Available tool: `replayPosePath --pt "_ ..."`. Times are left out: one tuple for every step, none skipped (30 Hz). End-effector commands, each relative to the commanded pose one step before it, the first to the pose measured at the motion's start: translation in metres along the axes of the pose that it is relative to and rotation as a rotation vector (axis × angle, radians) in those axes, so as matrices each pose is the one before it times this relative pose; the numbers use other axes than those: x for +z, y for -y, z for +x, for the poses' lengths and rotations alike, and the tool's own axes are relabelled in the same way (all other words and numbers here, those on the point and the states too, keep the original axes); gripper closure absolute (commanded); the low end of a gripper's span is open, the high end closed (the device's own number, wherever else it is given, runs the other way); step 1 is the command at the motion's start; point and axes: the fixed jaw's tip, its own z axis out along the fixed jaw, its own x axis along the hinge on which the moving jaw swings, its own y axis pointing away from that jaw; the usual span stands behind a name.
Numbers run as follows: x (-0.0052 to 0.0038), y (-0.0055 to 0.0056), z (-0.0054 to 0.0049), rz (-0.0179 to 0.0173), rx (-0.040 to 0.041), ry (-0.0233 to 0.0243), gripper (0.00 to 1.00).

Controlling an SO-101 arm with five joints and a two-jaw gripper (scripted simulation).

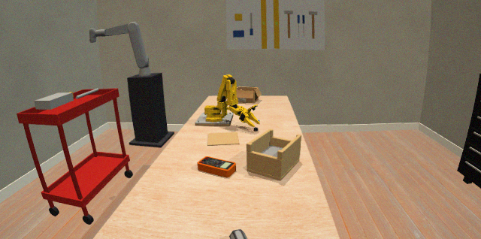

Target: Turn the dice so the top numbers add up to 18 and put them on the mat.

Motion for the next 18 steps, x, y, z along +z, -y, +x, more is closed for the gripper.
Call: replayPosePath --pt "-0.005791 0.00166 -0.00992 0.00615 -0.00619 -0.01521 0.73" --pt "-0.001117 0.00002 -0.00149 0.00000 0.00000 0.00000 0.73" --pt "-0.000980 0.00002 -0.00123 0.00000 0.00000 0.00000 0.73" --pt "-0.000812 0.00001 -0.00097 0.00003 0.00000 0.00000 0.73" --pt "-0.000646 0.00001 -0.00075 0.00000 0.00000 0.00000 0.73" --pt "-0.000473 0.00001 -0.00053 0.00000 0.00000 0.00000 0.73" --pt "-0.000307 0.00000 -0.00034 0.00000 0.00000 0.00000 0.73" --pt "-0.000172 0.00000 -0.00019 0.00000 0.00000 0.00000 0.73" --pt "-0.000073 0.00000 -0.00007 0.00000 0.00000 0.00000 0.73" --pt "-0.000006 0.00000 -0.00001 0.00000 0.00000 0.00000 0.73" --pt "0.000000 0.00000 0.00000 0.00000 0.00000 0.00000 0.73" --pt "0.000000 0.00000 0.00000 0.00000 0.00000 0.00000 0.73" --pt "0.000000 0.00000 0.00000 -0.00001 -0.00001 0.00003 0.73" --pt "0.000000 0.00000 0.00000 0.00000 0.00000 0.00000 0.73" --pt "0.000000 0.00000 0.00000 0.00000 0.00000 0.00000 0.73" --pt "0.000000 0.00000 0.00000 0.00000 0.00000 0.00000 0.73" --pt "0.000000 0.00000 0.00000 0.00000 0.00000 0.00000 0.73" --pt "0.000000 0.00000 0.00000 0.00000 0.00000 0.00000 0.73"
